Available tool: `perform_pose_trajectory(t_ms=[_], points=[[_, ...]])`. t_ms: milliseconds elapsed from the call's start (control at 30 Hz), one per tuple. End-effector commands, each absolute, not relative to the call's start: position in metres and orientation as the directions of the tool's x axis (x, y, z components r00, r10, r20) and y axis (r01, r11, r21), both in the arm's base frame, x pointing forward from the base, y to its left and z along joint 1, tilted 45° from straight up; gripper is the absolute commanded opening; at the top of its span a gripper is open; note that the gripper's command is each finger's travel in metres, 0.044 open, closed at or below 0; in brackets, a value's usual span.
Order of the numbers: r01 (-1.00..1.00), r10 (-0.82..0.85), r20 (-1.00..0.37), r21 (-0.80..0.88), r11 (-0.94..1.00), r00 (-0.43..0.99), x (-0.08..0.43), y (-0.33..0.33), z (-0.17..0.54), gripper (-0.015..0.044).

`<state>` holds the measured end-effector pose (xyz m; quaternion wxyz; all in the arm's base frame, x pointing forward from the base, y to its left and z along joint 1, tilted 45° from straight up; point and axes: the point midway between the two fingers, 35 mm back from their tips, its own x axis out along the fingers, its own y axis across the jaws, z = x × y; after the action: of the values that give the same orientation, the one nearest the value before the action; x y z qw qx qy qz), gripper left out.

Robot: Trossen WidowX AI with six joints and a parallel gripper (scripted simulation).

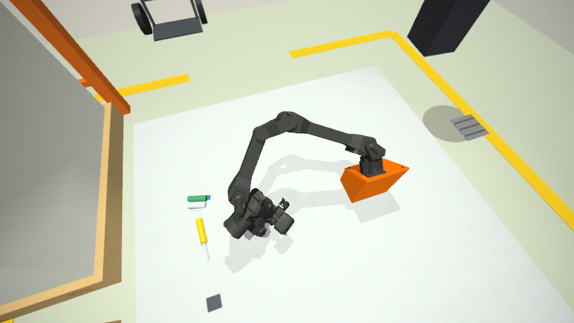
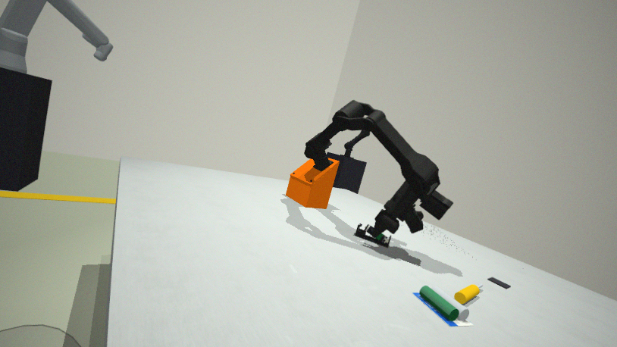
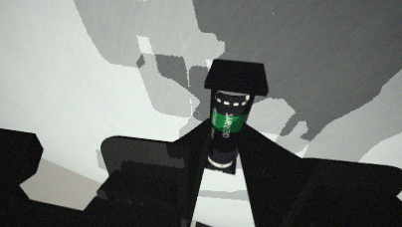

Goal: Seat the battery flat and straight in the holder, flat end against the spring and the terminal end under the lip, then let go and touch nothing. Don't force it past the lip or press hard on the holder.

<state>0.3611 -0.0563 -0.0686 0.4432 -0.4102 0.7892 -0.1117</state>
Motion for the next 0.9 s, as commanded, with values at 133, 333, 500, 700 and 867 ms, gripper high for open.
perform_pose_trajectory(t_ms=[133,333,500,700,867], points=[[-0.543,-0.732,-0.637,-0.537,0.645,-0.240,0.3627,-0.0566,-0.0724,0.0074],[-0.546,-0.726,-0.651,-0.533,0.646,-0.223,0.3621,-0.0575,-0.0726,0.0074],[-0.549,-0.720,-0.662,-0.530,0.646,-0.208,0.3615,-0.0582,-0.0726,0.0074],[-0.553,-0.713,-0.675,-0.527,0.646,-0.190,0.3608,-0.0592,-0.0726,0.0074],[-0.557,-0.708,-0.684,-0.524,0.645,-0.175,0.3602,-0.0601,-0.0724,0.0074]])
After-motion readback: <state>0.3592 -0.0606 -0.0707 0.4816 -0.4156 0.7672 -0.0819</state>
